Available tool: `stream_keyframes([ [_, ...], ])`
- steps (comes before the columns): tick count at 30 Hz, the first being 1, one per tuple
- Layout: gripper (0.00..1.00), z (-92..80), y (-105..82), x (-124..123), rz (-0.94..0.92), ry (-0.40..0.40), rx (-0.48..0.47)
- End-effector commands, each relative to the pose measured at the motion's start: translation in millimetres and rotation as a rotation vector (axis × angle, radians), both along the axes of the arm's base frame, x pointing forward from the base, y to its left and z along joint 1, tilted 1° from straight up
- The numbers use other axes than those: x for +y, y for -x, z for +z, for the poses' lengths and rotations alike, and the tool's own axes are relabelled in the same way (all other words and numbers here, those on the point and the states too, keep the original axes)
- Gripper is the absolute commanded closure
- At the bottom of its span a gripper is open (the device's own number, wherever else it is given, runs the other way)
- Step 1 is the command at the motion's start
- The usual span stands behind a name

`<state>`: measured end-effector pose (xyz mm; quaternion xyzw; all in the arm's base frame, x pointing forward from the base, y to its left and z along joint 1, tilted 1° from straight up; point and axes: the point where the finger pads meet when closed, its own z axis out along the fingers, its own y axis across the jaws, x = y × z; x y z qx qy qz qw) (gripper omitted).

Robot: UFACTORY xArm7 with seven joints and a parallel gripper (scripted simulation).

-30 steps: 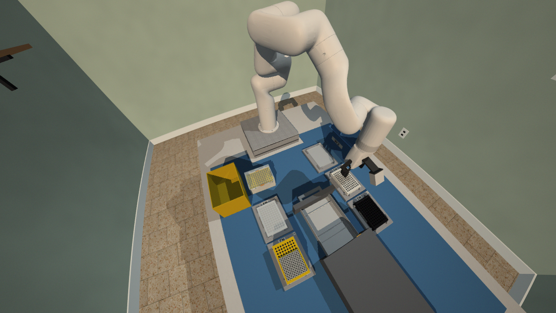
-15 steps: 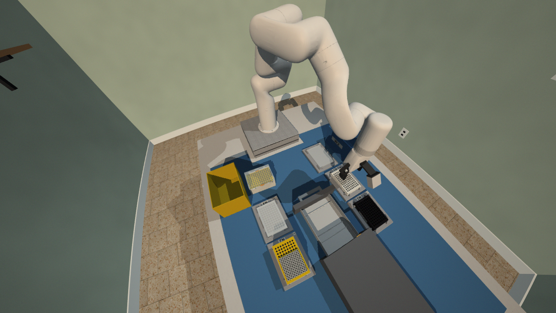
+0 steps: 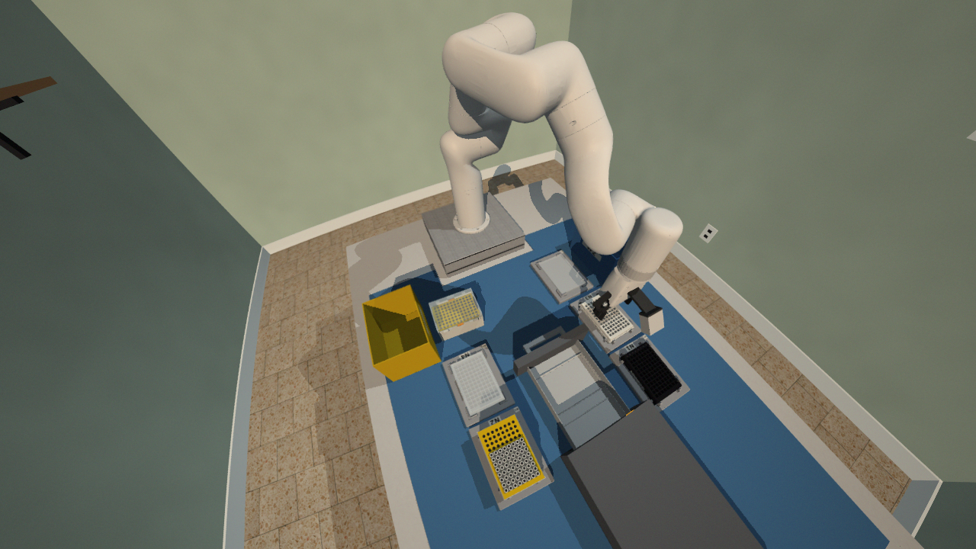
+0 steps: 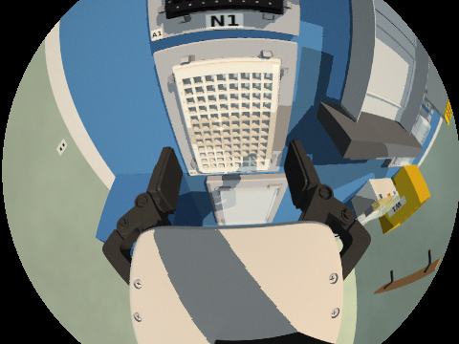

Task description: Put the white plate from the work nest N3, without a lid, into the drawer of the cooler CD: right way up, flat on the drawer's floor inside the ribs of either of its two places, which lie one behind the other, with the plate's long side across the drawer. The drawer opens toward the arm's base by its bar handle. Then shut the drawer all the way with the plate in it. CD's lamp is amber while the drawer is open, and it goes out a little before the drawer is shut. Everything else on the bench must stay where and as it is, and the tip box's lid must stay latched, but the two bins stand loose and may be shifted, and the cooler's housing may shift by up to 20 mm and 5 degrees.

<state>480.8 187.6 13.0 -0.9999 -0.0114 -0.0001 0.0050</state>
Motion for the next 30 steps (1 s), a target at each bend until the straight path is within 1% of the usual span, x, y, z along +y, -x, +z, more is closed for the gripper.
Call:
stream_keyframes([
  [1,0.00,-5.7,-1.6,0.6,0.000,-0.001,-0.004],
  [8,0.00,-17.4,-1.6,0.8,0.000,-0.001,-0.004],
  [21,0.00,-18.2,-1.6,0.8,0.000,-0.001,-0.004],
  [30,0.00,-22.8,-1.6,0.8,0.000,-0.001,-0.004],
])
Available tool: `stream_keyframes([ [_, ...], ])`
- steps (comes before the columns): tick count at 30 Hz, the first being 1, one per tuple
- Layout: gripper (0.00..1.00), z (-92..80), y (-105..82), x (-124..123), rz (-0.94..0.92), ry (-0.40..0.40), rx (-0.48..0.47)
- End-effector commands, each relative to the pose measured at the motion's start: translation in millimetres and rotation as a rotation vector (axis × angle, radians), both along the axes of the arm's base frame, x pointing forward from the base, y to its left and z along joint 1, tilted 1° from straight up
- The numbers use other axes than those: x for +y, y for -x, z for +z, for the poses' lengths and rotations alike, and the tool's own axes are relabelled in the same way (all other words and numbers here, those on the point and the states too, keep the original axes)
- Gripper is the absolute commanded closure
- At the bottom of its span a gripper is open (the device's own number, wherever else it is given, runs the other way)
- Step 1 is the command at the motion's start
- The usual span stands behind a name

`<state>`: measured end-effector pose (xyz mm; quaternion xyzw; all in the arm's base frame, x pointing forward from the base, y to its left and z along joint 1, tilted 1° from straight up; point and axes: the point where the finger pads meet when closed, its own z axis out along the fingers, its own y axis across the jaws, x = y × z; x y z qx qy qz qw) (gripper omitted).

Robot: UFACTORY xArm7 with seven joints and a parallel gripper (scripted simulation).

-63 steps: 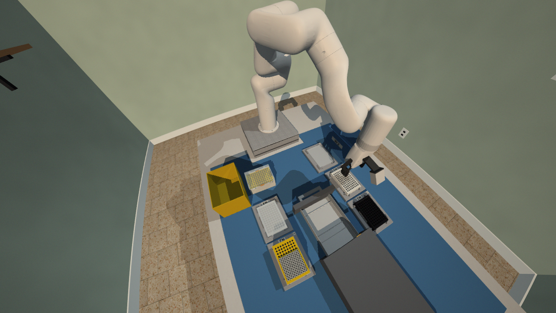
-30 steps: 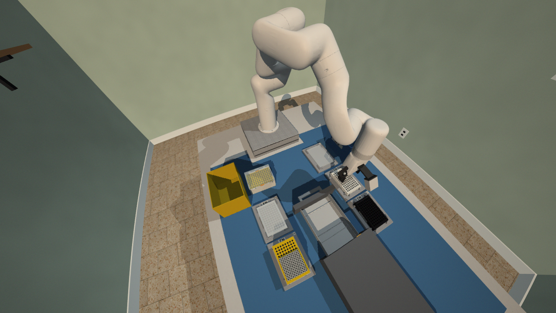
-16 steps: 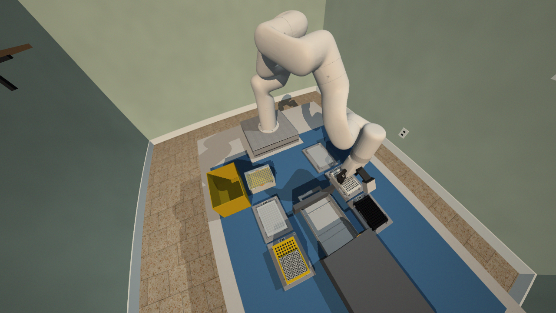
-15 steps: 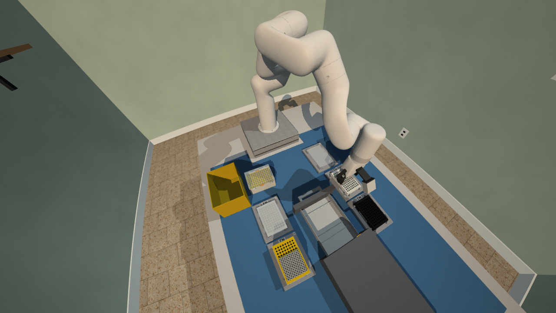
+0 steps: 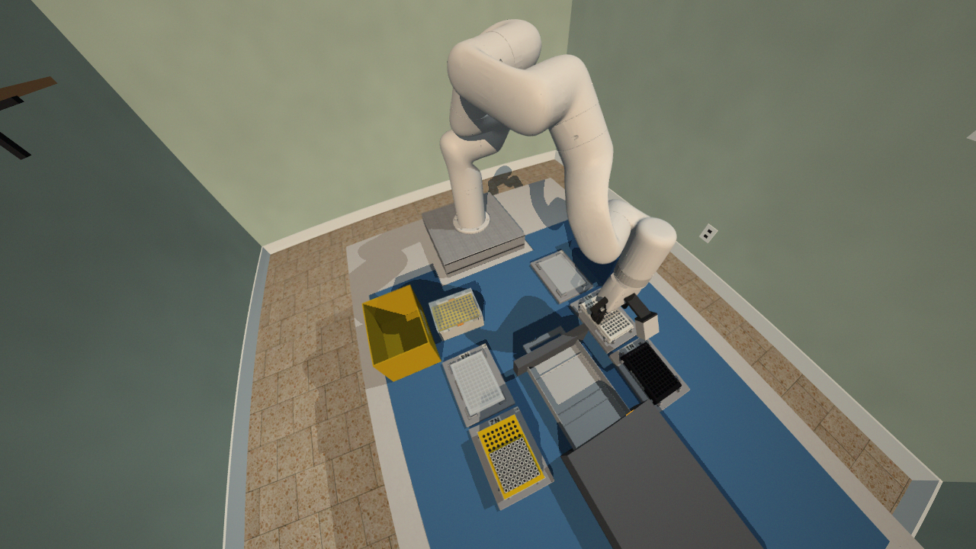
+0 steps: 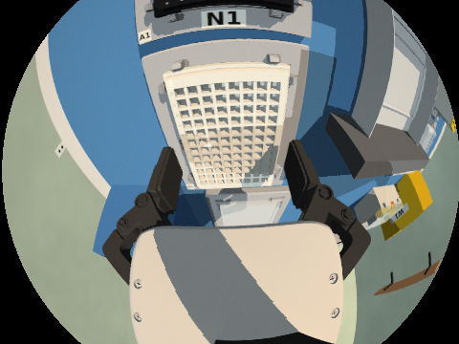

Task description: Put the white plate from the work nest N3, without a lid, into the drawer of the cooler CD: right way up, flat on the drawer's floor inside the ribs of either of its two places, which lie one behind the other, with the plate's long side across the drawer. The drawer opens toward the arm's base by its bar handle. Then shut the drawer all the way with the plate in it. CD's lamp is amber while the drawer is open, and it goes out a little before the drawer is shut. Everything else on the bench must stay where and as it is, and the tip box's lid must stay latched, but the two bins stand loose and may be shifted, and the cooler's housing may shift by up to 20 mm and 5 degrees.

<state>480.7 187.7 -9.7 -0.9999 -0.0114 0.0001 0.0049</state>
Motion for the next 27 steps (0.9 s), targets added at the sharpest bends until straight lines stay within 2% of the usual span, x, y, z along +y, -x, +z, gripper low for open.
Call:
stream_keyframes([
  [1,0.00,-0.7,-1.7,0.7,0.000,-0.001,-0.004],
  [27,0.00,-15.4,-1.7,0.8,0.000,-0.001,-0.004],
])
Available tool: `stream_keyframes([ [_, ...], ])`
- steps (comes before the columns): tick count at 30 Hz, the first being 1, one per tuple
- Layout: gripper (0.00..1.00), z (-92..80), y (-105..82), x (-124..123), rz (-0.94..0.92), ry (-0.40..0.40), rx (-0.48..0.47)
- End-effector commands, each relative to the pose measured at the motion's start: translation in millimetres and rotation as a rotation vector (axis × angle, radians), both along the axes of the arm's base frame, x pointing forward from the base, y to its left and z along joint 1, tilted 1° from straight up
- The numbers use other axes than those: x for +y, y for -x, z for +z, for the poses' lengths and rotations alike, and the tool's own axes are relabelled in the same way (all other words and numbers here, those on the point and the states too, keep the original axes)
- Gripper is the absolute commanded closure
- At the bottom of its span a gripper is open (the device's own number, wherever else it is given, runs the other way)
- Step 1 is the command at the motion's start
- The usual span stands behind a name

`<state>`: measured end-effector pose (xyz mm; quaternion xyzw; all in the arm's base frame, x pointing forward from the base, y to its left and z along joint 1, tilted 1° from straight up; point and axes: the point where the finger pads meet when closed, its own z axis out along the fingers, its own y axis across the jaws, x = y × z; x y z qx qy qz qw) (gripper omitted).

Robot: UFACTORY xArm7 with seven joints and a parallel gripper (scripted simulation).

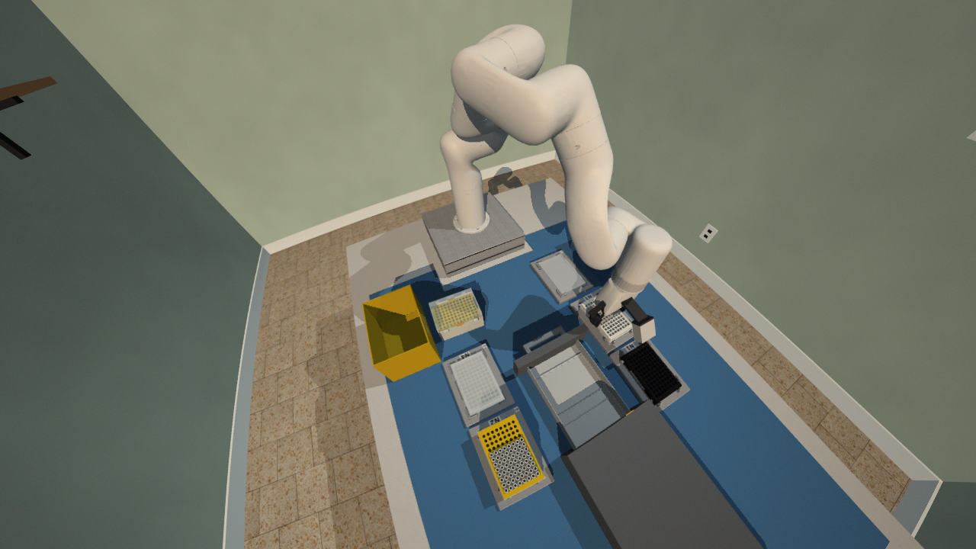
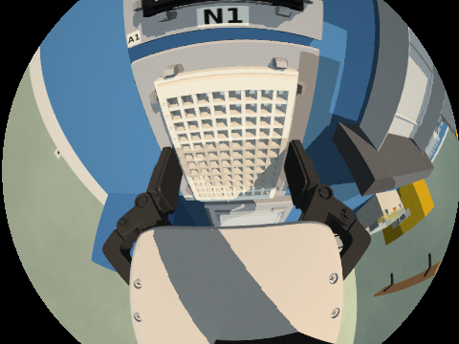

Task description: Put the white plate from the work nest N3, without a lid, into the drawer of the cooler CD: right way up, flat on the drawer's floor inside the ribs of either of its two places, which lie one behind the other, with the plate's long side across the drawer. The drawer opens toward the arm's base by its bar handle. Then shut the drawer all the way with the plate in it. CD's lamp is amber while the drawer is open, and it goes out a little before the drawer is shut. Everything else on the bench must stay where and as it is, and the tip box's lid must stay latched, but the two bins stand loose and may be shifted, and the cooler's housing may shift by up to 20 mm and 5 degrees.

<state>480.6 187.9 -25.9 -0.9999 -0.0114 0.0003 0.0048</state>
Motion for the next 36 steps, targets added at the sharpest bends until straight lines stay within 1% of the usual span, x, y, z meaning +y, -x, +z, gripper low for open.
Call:
stream_keyframes([
  [1,0.00,0.7,-1.8,0.7,0.000,-0.002,-0.005],
  [16,0.00,0.8,-1.9,0.7,0.000,-0.002,-0.005],
  [17,1.00,1.3,-1.8,0.7,0.000,-0.002,-0.005],
  [36,1.00,1.8,-1.8,0.7,0.000,-0.002,-0.005],
])
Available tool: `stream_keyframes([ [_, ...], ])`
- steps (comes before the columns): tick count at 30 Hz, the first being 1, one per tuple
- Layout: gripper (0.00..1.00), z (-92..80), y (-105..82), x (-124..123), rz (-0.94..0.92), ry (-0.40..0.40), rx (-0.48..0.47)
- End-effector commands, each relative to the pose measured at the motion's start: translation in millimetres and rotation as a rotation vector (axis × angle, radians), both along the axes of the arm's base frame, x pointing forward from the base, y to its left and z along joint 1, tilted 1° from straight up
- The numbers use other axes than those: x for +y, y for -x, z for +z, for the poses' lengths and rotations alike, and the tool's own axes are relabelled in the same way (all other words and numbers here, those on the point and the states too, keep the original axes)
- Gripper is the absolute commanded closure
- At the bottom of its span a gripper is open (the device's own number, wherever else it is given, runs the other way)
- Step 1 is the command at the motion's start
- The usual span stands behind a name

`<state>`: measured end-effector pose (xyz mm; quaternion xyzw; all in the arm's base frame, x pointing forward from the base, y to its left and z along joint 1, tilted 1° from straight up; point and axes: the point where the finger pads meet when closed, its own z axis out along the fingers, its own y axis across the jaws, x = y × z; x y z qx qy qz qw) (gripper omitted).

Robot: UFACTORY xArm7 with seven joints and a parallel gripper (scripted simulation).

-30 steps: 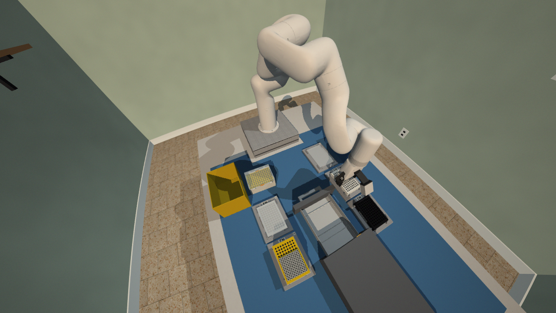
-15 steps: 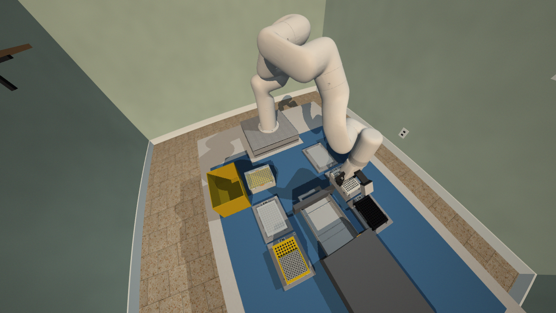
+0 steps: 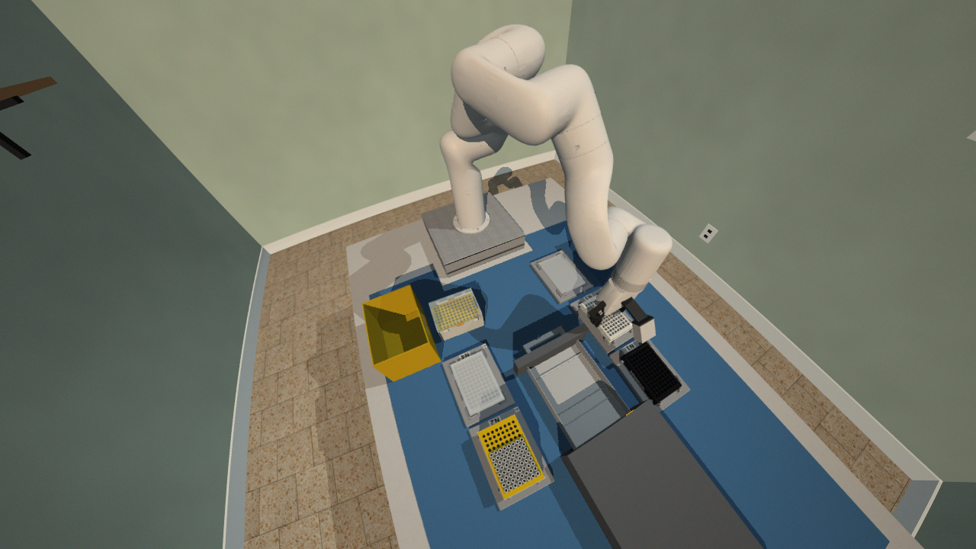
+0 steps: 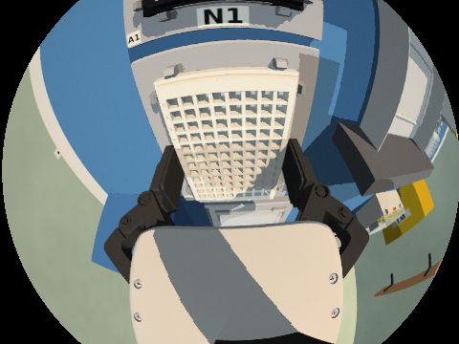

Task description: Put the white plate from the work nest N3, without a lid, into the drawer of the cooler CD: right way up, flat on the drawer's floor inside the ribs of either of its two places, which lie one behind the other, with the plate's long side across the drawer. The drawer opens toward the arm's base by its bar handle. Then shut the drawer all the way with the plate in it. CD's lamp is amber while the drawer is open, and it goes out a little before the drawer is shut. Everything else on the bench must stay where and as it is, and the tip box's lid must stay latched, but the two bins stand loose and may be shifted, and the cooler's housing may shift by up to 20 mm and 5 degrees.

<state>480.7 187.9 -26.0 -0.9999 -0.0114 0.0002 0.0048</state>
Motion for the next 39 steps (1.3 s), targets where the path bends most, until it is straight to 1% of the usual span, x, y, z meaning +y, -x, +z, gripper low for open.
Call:
stream_keyframes([
  [1,1.00,1.9,-1.8,0.7,0.000,-0.002,-0.005],
  [32,1.00,1.8,-1.8,0.6,0.000,-0.002,-0.005],
  [39,1.00,5.1,-1.8,0.6,0.000,-0.002,-0.005],
])
